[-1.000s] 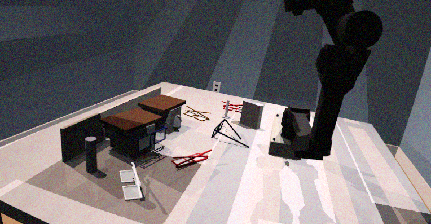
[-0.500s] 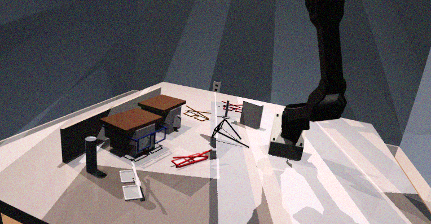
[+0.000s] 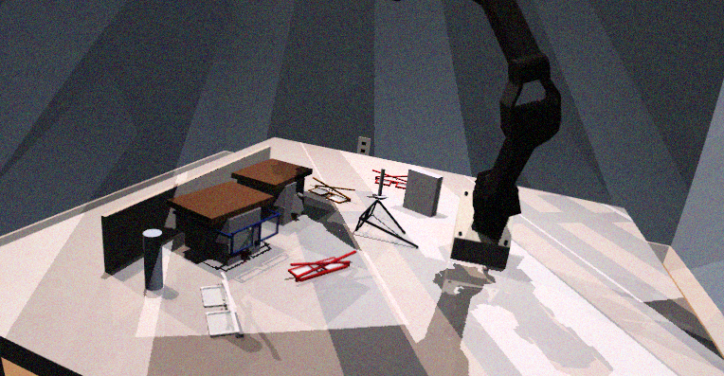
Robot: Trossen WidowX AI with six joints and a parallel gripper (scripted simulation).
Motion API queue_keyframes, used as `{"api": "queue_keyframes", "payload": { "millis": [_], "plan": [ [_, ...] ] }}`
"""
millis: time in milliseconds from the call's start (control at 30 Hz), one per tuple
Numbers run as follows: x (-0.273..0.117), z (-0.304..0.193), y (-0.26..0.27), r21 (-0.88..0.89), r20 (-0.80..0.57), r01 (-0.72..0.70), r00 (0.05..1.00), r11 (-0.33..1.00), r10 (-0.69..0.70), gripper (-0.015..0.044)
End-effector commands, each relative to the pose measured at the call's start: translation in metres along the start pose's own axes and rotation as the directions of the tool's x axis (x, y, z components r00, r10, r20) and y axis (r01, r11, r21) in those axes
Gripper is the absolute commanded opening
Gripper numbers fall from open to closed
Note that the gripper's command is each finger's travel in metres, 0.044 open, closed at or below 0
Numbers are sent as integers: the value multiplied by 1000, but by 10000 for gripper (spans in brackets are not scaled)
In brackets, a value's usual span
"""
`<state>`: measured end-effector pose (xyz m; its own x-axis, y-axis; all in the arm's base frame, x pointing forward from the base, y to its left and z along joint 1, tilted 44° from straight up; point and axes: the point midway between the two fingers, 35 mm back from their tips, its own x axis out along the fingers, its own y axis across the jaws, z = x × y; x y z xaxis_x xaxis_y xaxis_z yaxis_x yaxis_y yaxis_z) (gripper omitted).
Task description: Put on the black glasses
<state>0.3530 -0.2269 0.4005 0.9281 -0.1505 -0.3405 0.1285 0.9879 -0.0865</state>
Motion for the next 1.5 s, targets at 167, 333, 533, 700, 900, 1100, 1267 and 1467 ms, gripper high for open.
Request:
{"api": "queue_keyframes", "payload": {
  "millis": [167, 333, 533, 700, 900, 1100, 1267, 1467],
  "plan": [
    [96, -96, 39, 609, -280, -25, 928, 793, 244, 0],
    [130, -147, 67, 793, -402, 126, 843, 596, 356, 0],
    [159, -211, 106, 847, -529, 404, 700, 345, 479, 0],
    [172, -265, 143, 736, -614, 657, 552, 159, 564, 0],
    [175, -328, 187, 439, -686, 898, 346, -16, 640, 0],
    [163, -389, 229, 28, -720, 989, 121, -146, 683, 0],
    [150, -425, 253, -234, -720, 948, -20, -216, 693, 0],
    [150, -425, 253, -234, -720, 948, -20, -216, 693, 0]
  ]
}}
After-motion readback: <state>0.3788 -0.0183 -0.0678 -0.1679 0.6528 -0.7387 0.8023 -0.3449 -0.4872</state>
